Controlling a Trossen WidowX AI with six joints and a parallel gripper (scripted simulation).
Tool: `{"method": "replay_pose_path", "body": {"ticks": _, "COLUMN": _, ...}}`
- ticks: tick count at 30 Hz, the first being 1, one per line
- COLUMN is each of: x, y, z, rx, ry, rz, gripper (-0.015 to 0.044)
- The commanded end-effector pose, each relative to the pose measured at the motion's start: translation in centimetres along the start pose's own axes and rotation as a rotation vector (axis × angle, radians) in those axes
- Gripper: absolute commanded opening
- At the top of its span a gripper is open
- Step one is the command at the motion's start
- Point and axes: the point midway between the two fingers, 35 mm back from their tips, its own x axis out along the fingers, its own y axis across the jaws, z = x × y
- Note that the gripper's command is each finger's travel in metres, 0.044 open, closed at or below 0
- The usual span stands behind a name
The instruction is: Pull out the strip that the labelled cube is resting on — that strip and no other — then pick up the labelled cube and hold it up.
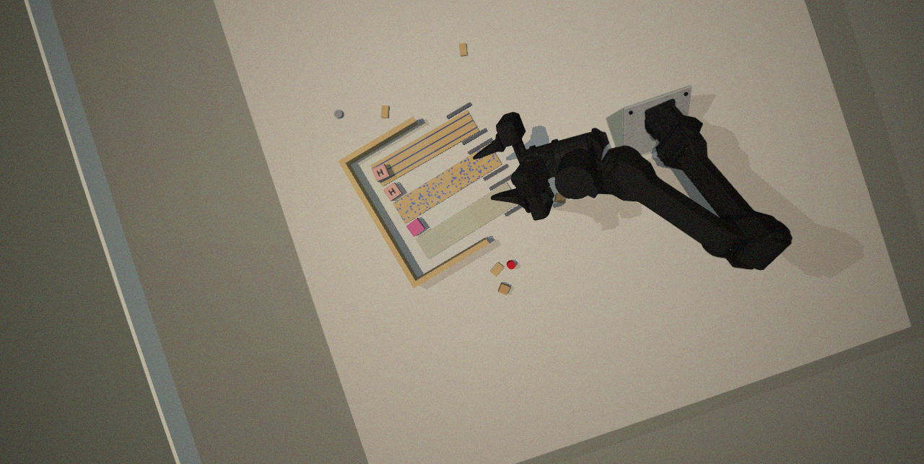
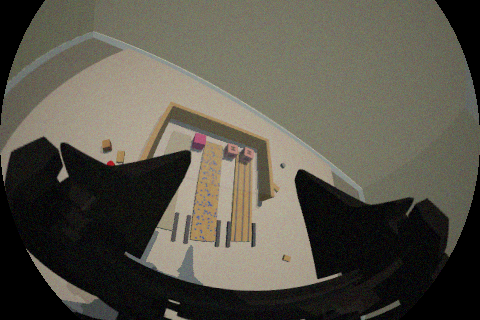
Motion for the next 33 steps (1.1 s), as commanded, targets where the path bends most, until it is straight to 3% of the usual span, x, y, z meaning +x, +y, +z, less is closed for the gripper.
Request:
{"method": "replay_pose_path", "body": {"ticks": 1, "x": -2.5, "y": -0.2, "z": -5.1, "rx": 0.274, "ry": 0.080, "rz": 0.062, "gripper": 0.0400}}
{"method": "replay_pose_path", "body": {"ticks": 4, "x": -3.6, "y": -0.1, "z": -7.0, "rx": 0.393, "ry": 0.102, "rz": 0.086, "gripper": 0.0400}}
{"method": "replay_pose_path", "body": {"ticks": 17, "x": -3.6, "y": -0.1, "z": -7.0, "rx": 0.393, "ry": 0.102, "rz": 0.086, "gripper": 0.0400}}
{"method": "replay_pose_path", "body": {"ticks": 32, "x": 5.2, "y": -5.4, "z": -9.4, "rx": 0.263, "ry": 0.534, "rz": 0.130, "gripper": 0.0006}}
{"method": "replay_pose_path", "body": {"ticks": 33, "x": 5.7, "y": -5.7, "z": -9.8, "rx": 0.253, "ry": 0.566, "rz": 0.137, "gripper": 0.0000}}
